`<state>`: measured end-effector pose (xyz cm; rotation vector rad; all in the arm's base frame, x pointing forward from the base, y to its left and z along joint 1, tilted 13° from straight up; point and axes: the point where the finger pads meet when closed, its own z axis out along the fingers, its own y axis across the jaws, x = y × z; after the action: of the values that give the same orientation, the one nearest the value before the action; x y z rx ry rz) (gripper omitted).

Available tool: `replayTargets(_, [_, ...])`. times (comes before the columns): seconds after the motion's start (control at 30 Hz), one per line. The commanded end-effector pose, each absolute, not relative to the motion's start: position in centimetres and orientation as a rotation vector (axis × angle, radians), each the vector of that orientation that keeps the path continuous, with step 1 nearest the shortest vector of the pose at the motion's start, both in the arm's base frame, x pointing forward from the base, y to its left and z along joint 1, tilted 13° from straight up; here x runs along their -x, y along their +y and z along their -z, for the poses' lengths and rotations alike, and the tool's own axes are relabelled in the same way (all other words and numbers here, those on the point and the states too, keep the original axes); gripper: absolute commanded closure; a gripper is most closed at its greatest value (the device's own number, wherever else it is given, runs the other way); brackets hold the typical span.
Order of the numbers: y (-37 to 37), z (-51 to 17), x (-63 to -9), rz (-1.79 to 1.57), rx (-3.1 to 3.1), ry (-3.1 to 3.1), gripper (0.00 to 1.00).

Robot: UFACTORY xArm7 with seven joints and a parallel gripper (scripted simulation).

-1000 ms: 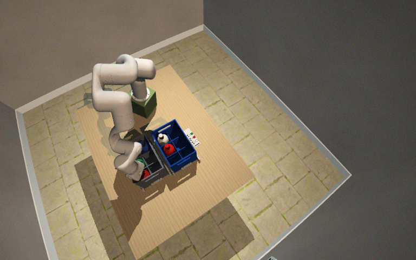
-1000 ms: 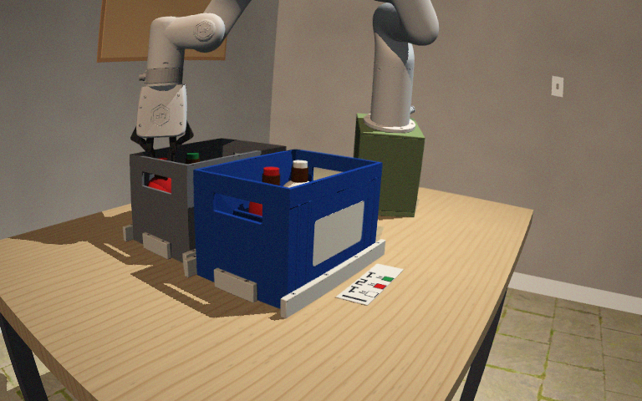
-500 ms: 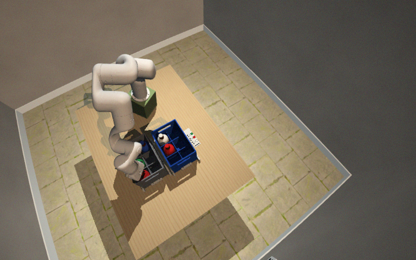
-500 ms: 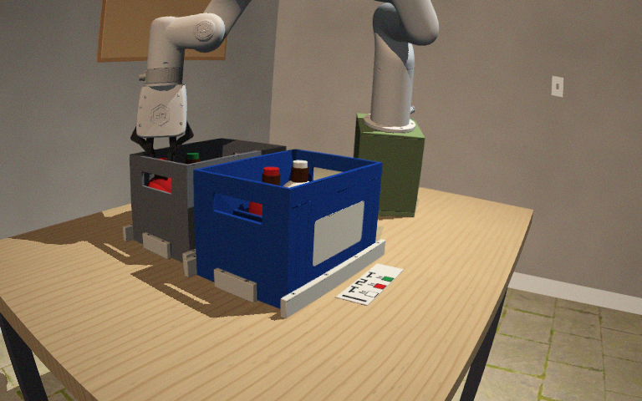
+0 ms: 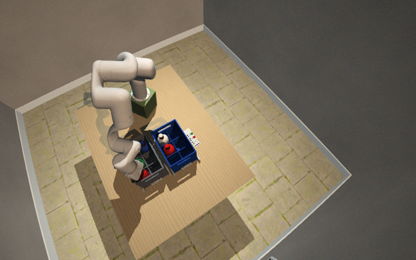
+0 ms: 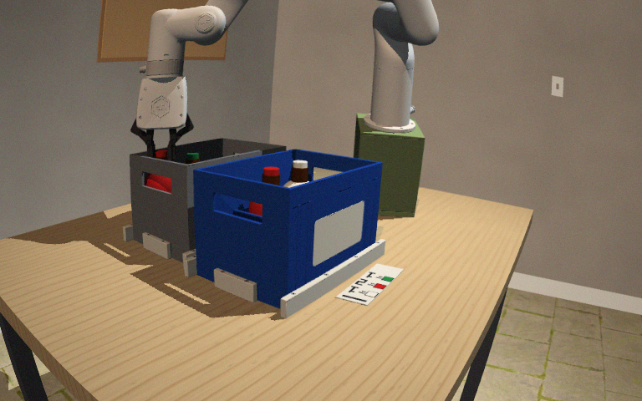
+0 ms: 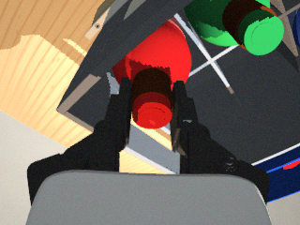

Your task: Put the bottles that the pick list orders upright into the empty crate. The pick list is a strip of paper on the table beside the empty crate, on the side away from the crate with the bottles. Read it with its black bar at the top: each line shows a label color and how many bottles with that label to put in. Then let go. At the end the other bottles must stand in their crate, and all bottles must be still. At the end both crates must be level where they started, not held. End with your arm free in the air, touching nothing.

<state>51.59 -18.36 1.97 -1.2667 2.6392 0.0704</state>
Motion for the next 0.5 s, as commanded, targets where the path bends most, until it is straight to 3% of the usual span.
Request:
replayTargets(0.0, [-18.6,-2.8,-51.6,-0.064,1.265,2.637,1.00])
replayTargets(0.47, [-18.8,-4.7,-51.3,-0.064,1.265,2.637,1.00])
